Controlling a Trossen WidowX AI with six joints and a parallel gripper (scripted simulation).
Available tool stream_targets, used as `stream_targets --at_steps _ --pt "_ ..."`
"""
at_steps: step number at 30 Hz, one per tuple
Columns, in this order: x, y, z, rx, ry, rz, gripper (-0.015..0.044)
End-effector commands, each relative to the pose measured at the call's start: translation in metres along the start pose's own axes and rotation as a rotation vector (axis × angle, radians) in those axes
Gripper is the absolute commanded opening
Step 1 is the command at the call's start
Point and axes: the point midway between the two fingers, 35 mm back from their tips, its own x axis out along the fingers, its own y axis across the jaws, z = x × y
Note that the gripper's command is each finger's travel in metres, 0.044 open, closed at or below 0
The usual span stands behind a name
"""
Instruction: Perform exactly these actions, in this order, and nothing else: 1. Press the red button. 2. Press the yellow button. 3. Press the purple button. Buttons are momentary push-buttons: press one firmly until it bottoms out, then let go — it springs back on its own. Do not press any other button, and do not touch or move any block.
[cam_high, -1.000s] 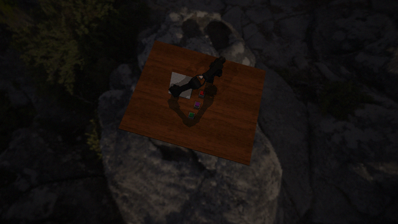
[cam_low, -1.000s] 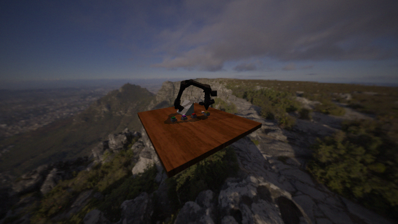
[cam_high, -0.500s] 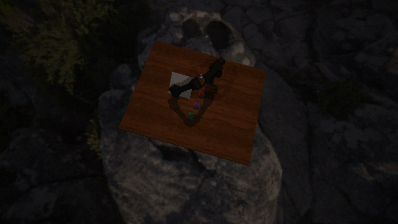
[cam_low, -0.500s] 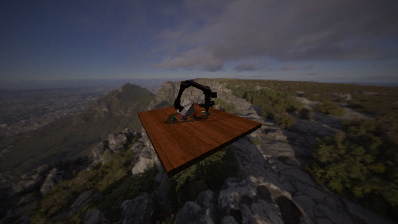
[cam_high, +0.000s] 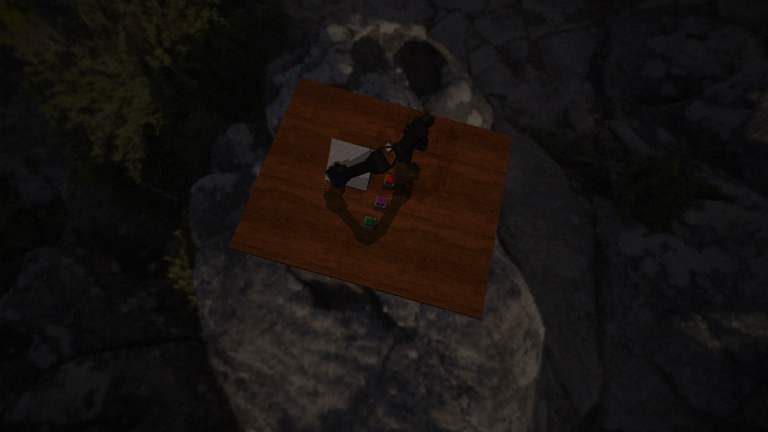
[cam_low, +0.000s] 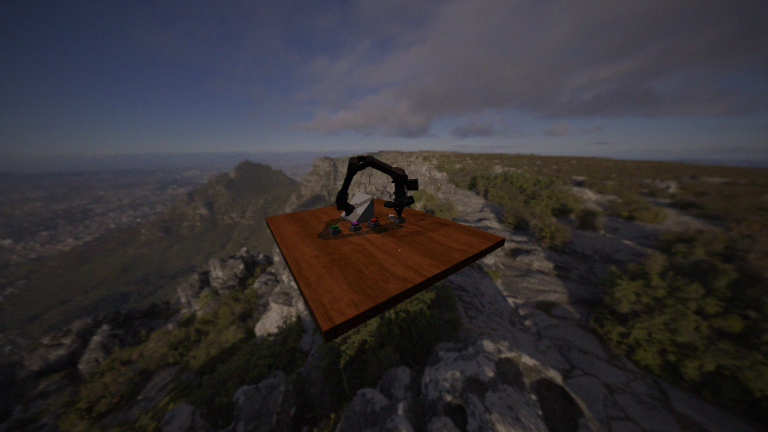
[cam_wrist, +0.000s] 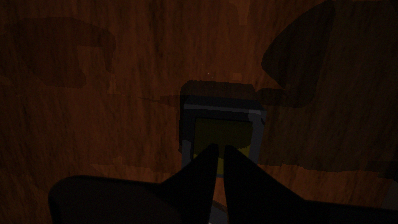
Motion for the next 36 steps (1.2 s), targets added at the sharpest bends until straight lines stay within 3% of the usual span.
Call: stream_targets --at_steps 1,10,13,20,25,29,36 --pt "0.001 0.0 0.001 -0.003 -0.005 -0.002 0.002" --pt "-0.002 0.0 0.0 0.0 0.0 0.0 0.002" --pt "-0.029 0.0 0.001 -0.003 -0.004 -0.001 0.002" --pt "-0.04 0.001 0.001 -0.004 -0.004 0.0 0.002" --pt "-0.091 0.001 0.0 -0.005 -0.003 0.001 0.002" --pt "-0.093 0.001 0.0 -0.005 -0.003 0.001 0.002" --pt "-0.109 -0.084 0.008 -0.009 -0.003 0.004 0.002"
